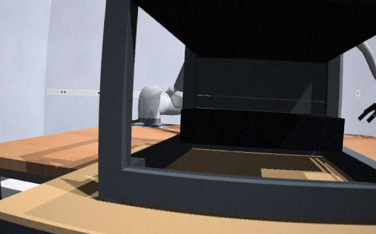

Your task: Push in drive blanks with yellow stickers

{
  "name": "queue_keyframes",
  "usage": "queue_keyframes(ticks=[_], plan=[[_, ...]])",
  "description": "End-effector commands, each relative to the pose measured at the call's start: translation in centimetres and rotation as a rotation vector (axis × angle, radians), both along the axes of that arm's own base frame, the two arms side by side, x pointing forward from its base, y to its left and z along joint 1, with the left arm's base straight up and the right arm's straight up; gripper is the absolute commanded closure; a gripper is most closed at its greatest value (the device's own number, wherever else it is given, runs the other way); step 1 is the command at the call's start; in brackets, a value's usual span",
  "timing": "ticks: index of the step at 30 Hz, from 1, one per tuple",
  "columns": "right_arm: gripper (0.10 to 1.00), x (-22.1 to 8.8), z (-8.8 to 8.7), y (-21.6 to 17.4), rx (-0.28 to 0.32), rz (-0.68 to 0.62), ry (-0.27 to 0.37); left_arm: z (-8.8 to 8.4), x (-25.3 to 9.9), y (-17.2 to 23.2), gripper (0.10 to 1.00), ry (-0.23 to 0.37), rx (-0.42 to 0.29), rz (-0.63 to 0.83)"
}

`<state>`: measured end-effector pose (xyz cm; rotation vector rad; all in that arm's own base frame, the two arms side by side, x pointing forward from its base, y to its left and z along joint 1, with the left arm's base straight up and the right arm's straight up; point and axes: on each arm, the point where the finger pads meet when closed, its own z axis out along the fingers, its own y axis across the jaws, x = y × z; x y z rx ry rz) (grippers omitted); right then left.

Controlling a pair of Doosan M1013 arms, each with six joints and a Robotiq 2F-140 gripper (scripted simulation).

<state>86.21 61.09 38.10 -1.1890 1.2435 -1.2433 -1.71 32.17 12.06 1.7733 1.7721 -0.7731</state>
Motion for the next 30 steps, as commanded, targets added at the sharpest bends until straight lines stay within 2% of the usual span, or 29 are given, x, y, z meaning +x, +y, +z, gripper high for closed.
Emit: queue_keyframes(ticks=[1,30], plan=[[0.999,0.17,0.17,-0.01,0.001,0.000,-0.001,0.03,-0.01,0.03,0.098,0.000,0.001,0.000],[0.999,0.52,0.17,-0.03,0.001,0.000,-0.001,0.03,-0.01,0.03,0.098,0.000,0.001,0.000]])
